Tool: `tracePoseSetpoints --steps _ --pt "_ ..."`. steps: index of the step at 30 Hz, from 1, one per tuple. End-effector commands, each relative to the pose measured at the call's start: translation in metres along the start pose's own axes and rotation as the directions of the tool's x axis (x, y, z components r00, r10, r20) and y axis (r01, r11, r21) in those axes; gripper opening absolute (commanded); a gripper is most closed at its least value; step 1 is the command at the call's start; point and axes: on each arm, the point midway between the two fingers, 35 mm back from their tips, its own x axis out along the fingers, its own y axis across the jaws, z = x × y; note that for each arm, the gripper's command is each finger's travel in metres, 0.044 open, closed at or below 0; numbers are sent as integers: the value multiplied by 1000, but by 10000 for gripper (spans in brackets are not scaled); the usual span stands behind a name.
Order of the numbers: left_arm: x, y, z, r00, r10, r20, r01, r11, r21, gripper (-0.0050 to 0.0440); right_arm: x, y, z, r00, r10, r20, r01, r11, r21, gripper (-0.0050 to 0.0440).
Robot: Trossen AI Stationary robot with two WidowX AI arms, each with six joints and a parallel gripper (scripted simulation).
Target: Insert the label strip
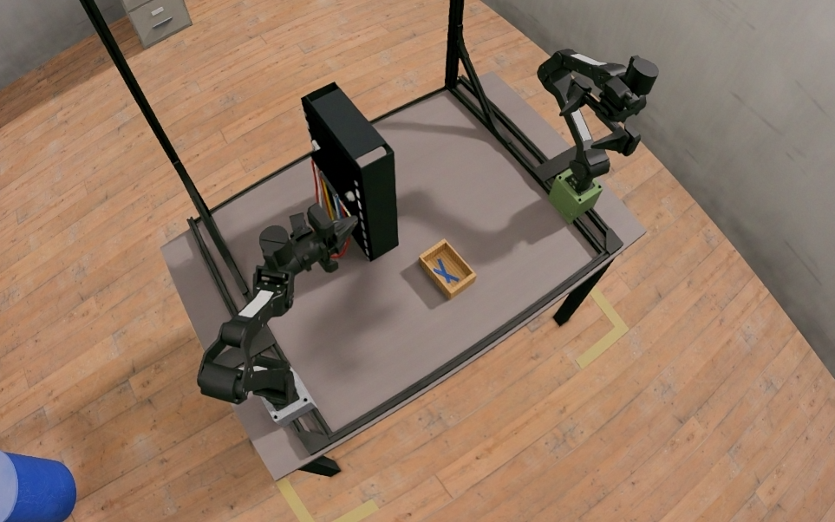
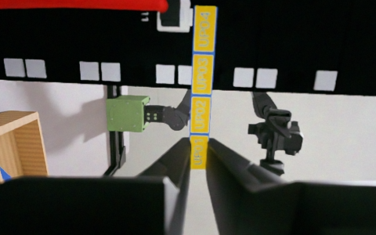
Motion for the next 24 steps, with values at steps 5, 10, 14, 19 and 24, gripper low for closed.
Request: tracePoseSetpoints --steps 5,10,14,19,24 --pt "0 -1 3 1000 0 1 0 1000 6 440 0 -8 0 1000 -17 1 17 1000 14 -50" --pt "0 -1 3 1000 0 1 0 1000 6 440 0 -8 0 1000 -17 1 17 1000 14 -50" --pt "0 -1 3 1000 0 1 0 1000 6 440 -1 -11 -1 1000 -23 2 23 1000 18 -50" --pt "0 -1 3 1000 0 1 0 1000 6 440 0 -8 0 1000 -17 1 17 1000 14 -50" --pt "0 -1 3 1000 0 1 0 1000 6 440 0 -8 0 1000 -17 1 17 1000 14 -50"
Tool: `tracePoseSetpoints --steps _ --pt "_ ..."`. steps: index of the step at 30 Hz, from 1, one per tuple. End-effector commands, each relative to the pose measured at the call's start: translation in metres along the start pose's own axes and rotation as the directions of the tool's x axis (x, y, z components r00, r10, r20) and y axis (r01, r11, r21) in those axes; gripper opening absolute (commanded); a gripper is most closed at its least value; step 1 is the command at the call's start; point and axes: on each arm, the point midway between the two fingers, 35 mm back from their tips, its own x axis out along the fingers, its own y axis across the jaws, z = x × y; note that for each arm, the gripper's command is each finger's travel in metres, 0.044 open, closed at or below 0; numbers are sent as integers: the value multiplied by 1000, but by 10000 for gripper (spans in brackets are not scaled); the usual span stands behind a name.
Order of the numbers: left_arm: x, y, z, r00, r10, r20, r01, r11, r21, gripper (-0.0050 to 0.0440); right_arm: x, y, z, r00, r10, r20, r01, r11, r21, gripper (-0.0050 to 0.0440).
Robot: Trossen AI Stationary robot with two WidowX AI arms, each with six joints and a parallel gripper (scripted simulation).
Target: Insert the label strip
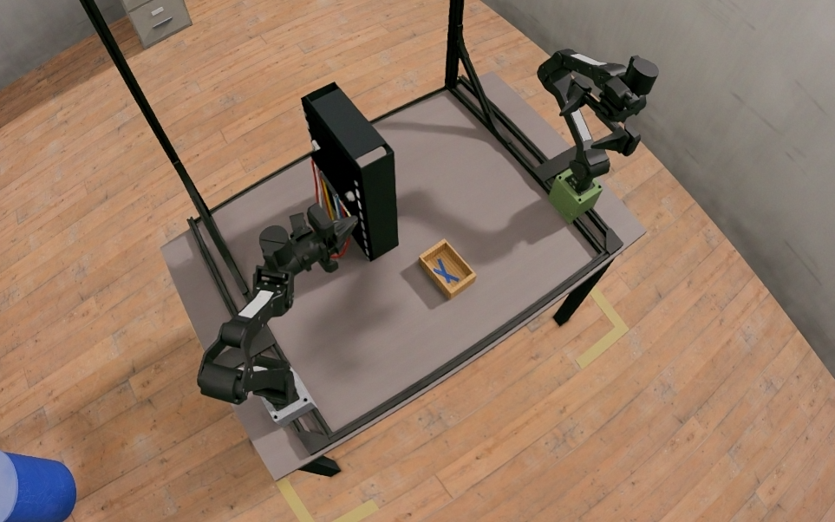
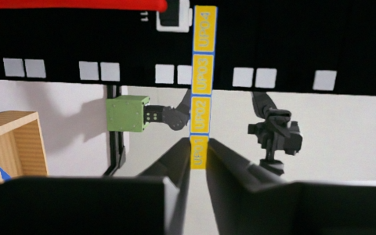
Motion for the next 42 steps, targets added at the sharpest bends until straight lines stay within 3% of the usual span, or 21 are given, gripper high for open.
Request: tracePoseSetpoints --steps 1,42 --pt "0 -1 3 1000 0 1 0 1000 6 440 0 -8 0 1000 -17 1 17 1000 13 -50" --pt "0 -1 3 1000 0 1 0 1000 6 440 1 -16 1 1000 -29 2 29 999 23 -50"
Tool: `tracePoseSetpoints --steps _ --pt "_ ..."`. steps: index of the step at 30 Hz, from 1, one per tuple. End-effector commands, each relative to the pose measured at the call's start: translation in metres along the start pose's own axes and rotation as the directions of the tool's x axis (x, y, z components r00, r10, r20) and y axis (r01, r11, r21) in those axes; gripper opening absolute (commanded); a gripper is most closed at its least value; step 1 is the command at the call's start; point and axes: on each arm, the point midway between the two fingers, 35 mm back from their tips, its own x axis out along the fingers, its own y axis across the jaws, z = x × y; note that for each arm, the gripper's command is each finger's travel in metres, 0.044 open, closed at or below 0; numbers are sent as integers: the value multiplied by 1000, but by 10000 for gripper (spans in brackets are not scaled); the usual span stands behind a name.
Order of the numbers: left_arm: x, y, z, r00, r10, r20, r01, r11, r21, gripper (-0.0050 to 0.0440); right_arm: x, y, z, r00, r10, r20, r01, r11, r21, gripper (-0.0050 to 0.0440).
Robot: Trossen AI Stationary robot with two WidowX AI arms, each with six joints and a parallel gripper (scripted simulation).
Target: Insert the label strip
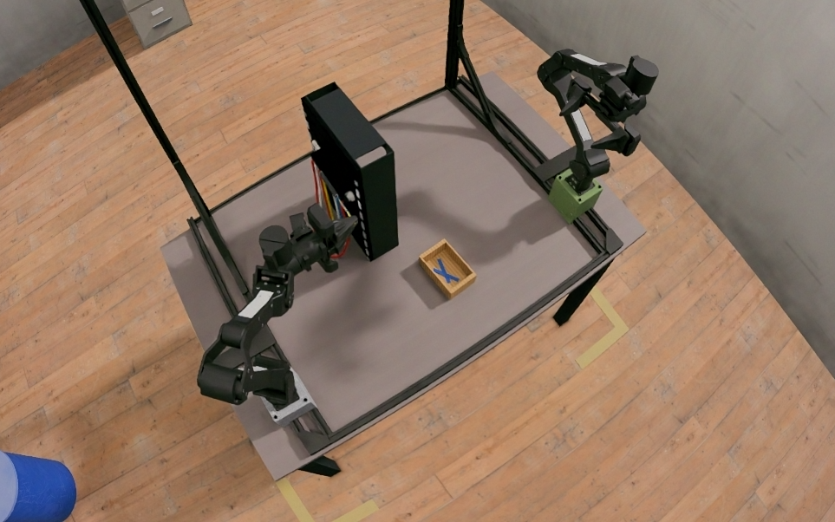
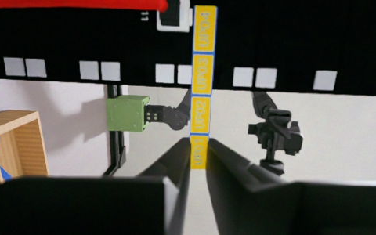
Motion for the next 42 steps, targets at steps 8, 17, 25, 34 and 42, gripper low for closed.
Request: tracePoseSetpoints --steps 8,17,25,34,42 --pt "0 -1 3 1000 0 1 0 1000 6 440 0 -9 1 1000 -19 2 19 1000 16 -50" --pt "0 -1 3 1000 0 1 0 1000 6 440 0 -9 1 1000 -19 2 19 1000 16 -50" --pt "0 -1 3 1000 0 1 0 1000 6 440 0 -9 1 1000 -19 2 19 1000 16 -50" --pt "0 -1 3 1000 0 1 0 1000 6 440 1 -10 1 1000 -19 2 19 1000 16 -50" --pt "0 -1 3 1000 0 1 0 1000 6 440 1 -10 1 1000 -19 2 19 1000 16 -50"
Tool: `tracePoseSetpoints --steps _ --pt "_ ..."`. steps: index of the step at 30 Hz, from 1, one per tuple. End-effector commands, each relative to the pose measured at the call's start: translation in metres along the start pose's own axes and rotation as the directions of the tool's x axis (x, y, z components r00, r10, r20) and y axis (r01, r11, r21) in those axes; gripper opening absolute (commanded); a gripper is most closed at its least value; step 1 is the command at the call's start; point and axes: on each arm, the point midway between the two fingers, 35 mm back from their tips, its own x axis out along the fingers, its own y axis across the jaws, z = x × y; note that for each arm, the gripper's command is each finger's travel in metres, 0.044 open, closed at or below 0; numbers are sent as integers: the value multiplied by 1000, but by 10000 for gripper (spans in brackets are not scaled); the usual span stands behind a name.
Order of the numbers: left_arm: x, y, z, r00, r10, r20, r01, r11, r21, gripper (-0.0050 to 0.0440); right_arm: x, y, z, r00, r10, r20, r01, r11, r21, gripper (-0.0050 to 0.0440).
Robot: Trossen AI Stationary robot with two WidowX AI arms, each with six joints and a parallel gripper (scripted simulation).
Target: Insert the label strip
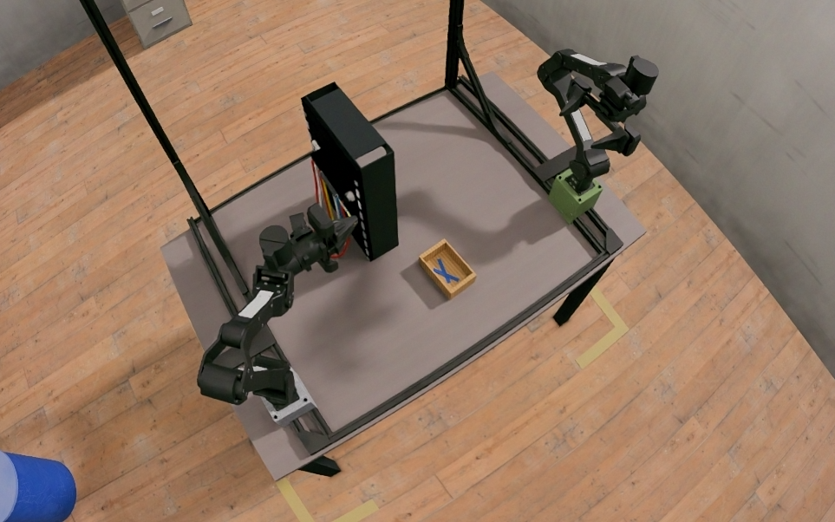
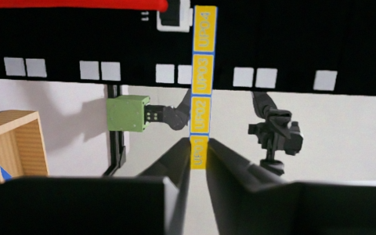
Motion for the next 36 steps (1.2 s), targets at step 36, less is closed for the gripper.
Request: tracePoseSetpoints --steps 36 --pt "0 -1 3 1000 0 1 0 1000 6 440 1 -8 9 1000 -15 1 15 1000 12 -50"
